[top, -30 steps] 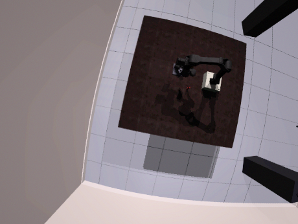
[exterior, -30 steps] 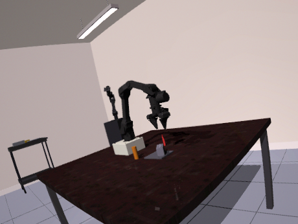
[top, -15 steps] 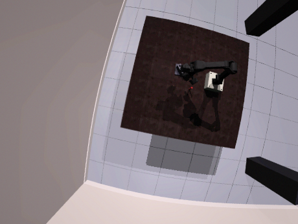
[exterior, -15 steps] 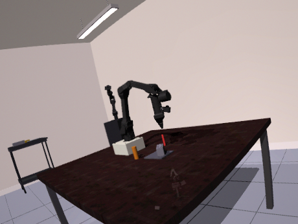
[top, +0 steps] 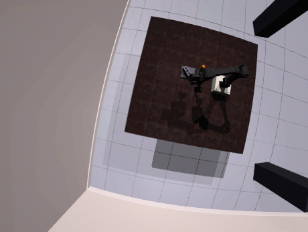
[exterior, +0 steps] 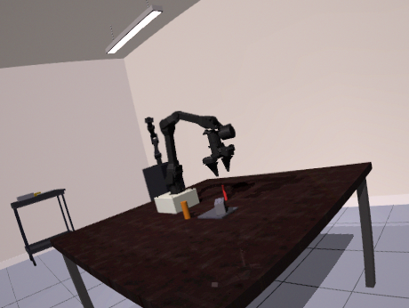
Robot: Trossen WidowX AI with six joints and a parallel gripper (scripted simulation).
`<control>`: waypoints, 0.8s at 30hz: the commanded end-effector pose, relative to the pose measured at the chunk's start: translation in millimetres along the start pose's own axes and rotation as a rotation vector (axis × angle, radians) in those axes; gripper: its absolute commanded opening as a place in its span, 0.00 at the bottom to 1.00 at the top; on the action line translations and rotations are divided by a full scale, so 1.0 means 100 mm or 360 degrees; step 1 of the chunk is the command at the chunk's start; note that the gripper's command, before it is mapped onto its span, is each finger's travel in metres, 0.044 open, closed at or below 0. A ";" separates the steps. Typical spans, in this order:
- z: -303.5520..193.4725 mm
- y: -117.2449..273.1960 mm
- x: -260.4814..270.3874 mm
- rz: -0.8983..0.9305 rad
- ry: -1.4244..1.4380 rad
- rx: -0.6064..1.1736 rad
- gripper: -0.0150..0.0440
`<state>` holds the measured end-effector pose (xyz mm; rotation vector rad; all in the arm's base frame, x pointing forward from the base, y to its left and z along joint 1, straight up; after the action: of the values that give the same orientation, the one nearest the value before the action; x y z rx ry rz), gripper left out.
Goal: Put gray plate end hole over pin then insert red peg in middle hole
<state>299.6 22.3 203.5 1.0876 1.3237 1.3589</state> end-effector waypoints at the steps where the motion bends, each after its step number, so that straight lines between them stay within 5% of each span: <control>1: -0.25 -0.06 0.40 0.0005 -0.1130 0.0010 1.00; 13: -0.37 -0.09 0.58 0.0003 -0.1926 0.0015 1.00; 24: -0.37 -0.09 0.58 0.0003 -0.1938 0.0015 1.00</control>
<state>263.2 64.8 197.1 1.4798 0.5737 0.6194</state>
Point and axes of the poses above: the point midway between the two fingers, 35 mm back from their tips, its own y axis back along the fingers, its own x axis across the jaws, z = x × y, the point moved 10 cm from there along y, back along the fingers, and after that the axes turned 15 degrees about y, right-handed, at the moved point
